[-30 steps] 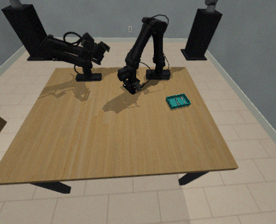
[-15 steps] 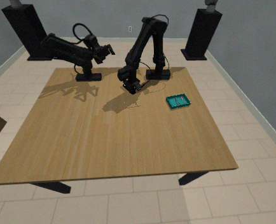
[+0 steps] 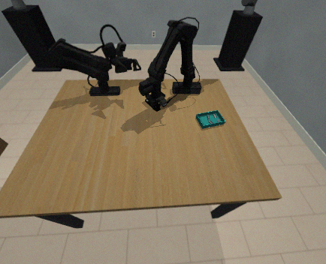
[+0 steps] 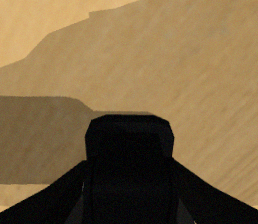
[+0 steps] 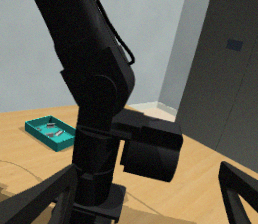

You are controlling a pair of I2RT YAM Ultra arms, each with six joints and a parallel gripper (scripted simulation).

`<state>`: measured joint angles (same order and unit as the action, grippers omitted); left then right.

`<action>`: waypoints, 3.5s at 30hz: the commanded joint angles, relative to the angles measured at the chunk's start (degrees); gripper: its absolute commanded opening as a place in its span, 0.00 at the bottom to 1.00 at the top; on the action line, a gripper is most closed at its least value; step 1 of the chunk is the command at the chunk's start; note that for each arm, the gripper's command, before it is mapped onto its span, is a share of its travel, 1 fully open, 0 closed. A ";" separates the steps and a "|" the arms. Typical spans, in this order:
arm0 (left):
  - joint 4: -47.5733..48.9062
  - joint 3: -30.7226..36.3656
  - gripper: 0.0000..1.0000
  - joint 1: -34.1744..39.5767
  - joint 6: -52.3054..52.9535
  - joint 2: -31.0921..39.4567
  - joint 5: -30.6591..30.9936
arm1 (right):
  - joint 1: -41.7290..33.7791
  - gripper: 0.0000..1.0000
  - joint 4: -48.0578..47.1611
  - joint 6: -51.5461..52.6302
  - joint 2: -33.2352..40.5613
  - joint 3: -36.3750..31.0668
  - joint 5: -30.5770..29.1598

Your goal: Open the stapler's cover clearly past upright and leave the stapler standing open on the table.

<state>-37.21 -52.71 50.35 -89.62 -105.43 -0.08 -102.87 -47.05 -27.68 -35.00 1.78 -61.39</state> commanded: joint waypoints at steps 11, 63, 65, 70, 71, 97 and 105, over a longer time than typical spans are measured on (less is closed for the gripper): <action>0.31 0.27 0.33 -0.07 -0.24 0.42 0.07 | 3.08 1.00 24.35 -16.76 8.70 -0.57 11.77; 0.31 0.27 0.33 -0.07 -0.24 0.42 0.07 | 12.13 0.89 64.76 -39.59 22.08 3.59 35.66; 0.31 0.27 0.33 -0.07 -0.24 0.42 0.07 | 11.87 0.66 63.92 -37.59 22.28 3.46 34.03; 0.31 0.27 0.33 -0.07 -0.24 0.42 0.07 | 11.00 0.50 61.64 -31.29 23.77 2.76 31.08; 0.31 0.27 0.33 -0.07 -0.24 0.42 0.07 | 10.34 0.50 60.95 -28.93 23.67 2.26 30.10; 0.31 0.27 0.33 -0.07 -0.24 0.42 0.07 | -5.87 0.50 30.63 18.57 12.38 -0.63 7.58; 0.31 0.27 0.33 -0.07 -0.24 0.42 0.07 | -8.87 0.50 26.71 29.09 -2.01 0.97 2.57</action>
<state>-37.21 -52.71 50.35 -89.62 -105.43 -0.08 -110.39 -18.17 -5.19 -32.47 0.93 -55.46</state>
